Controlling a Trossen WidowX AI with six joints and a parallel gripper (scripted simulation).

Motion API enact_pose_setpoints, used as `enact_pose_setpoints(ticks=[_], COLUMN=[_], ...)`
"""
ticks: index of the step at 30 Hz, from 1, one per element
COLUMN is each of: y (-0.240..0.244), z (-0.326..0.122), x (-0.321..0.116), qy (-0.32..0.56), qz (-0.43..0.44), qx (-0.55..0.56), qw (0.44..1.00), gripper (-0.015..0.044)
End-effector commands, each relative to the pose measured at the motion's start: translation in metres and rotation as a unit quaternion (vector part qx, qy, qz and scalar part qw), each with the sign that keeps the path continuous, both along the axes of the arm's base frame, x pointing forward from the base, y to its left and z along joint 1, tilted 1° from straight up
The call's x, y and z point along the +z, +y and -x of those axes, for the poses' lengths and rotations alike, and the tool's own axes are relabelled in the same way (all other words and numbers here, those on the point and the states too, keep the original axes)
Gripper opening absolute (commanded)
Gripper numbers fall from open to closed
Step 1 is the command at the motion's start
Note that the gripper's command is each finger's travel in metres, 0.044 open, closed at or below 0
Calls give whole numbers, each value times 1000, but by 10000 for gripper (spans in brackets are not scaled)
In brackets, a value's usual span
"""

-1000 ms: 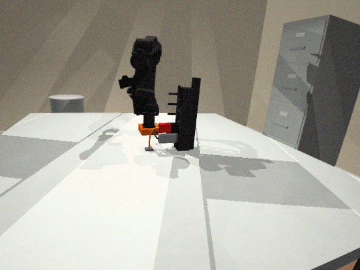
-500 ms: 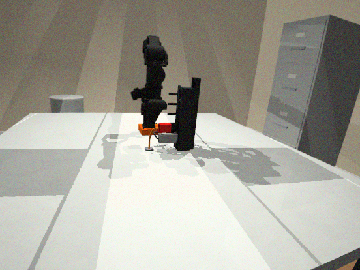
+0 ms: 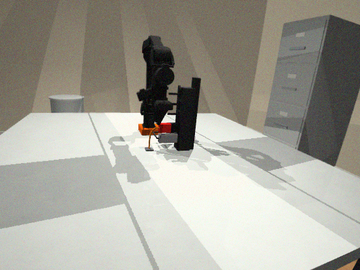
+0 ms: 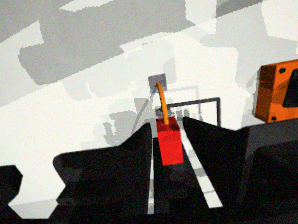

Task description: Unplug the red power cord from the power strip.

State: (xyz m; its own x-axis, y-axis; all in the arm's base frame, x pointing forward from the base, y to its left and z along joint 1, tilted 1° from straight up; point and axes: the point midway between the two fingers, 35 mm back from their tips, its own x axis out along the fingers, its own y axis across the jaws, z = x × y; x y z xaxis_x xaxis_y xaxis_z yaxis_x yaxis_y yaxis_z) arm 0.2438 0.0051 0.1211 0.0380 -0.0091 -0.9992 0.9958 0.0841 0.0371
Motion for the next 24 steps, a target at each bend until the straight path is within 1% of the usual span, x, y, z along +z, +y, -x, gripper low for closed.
enact_pose_setpoints(ticks=[1, 9, 24], y=[8, 21, 21], z=[1, 3, 2], x=[0, -1, -13], qy=[1, 1, 1], qz=[-2, -3, -3], qx=[-2, -2, -2], qw=[1000, 1000, 1000], gripper=[160, 160, 160])
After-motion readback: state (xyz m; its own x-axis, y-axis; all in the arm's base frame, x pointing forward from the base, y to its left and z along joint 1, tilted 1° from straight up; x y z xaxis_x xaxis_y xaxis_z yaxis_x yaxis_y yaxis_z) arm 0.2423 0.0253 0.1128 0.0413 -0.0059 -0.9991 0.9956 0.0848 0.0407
